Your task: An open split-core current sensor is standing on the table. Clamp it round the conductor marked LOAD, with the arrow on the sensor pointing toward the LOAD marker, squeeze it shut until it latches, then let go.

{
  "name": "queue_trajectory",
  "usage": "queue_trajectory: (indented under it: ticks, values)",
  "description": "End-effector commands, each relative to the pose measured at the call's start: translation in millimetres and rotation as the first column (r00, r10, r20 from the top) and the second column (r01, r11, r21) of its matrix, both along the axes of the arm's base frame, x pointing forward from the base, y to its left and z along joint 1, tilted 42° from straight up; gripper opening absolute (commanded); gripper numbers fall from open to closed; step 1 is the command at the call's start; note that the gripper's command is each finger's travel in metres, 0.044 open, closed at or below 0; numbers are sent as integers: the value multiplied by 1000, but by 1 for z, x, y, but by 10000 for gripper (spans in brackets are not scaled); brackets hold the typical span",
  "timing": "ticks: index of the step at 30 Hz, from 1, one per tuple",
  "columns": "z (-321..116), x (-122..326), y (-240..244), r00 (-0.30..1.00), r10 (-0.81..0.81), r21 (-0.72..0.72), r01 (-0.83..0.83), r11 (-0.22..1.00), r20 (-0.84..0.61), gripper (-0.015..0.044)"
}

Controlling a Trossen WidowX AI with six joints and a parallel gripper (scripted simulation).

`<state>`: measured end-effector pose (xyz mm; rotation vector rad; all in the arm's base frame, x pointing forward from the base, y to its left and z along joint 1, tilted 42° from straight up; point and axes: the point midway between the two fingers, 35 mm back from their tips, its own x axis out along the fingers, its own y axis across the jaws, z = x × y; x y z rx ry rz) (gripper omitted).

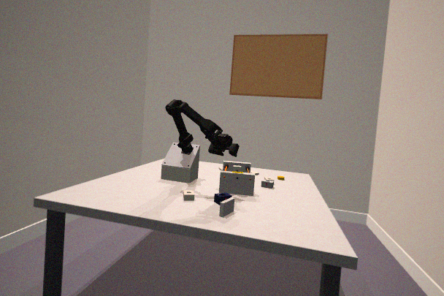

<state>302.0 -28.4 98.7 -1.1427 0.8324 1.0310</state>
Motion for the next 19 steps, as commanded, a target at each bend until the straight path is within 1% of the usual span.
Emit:
queue_trajectory:
  ticks: [1,14,16,18,19]
  values:
    - [0,0,0,1000,-3,-6,3,1000,-4,440]
    - [-2,1,0,1000,-2,-13,2,1000,-14,440]
    - [-14,4,7,996,3,-71,-9,997,-86,440]
    - [-31,9,18,983,6,-173,-39,984,-183,440]
    - [-10,3,3,998,-7,-63,2,998,-66,440]
